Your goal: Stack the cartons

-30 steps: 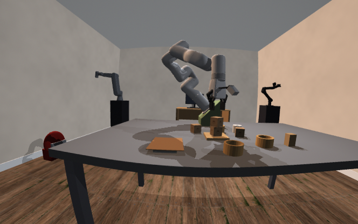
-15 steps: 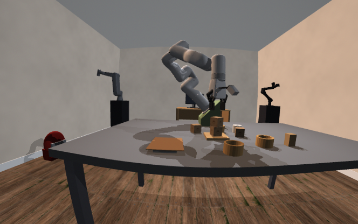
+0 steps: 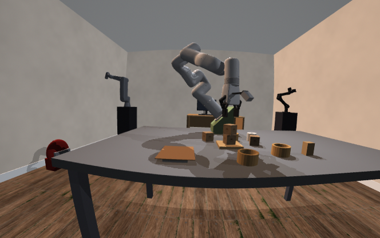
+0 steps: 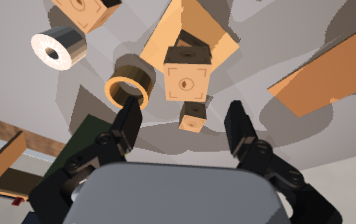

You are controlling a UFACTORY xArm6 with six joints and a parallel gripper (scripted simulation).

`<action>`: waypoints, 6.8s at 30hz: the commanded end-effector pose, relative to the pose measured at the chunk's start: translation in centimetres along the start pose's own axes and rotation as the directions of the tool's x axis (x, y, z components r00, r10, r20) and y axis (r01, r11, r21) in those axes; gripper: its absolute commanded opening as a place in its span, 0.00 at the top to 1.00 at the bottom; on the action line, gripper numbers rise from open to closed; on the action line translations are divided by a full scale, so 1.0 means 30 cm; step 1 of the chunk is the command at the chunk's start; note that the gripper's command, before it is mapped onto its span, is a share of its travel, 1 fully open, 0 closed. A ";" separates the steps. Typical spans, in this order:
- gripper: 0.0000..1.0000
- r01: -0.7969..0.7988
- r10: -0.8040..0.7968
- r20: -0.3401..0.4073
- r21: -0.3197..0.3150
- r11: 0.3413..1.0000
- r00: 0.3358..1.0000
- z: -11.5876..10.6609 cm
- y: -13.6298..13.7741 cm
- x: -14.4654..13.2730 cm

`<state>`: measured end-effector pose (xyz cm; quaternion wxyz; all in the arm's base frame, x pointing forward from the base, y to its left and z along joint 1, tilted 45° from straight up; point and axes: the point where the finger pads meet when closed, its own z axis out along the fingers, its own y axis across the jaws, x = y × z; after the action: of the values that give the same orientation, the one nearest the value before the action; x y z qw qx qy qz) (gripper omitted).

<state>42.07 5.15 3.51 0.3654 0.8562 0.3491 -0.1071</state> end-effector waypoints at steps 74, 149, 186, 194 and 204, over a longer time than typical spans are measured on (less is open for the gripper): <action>0.00 0.969 -0.969 0.005 -0.003 0.249 0.249 -0.035 0.067 -0.478; 0.00 0.969 -0.969 0.004 -0.003 0.248 0.248 0.255 0.067 -0.480; 0.00 0.969 -0.969 0.006 -0.003 0.248 0.248 0.385 0.071 -0.479; 0.00 0.969 -0.969 0.005 -0.003 0.248 0.248 0.401 0.069 -0.479; 0.00 0.969 -0.969 0.004 -0.003 0.248 0.248 0.410 0.068 -0.479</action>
<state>33.70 -11.94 2.23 0.2247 0.4613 0.8007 -0.3093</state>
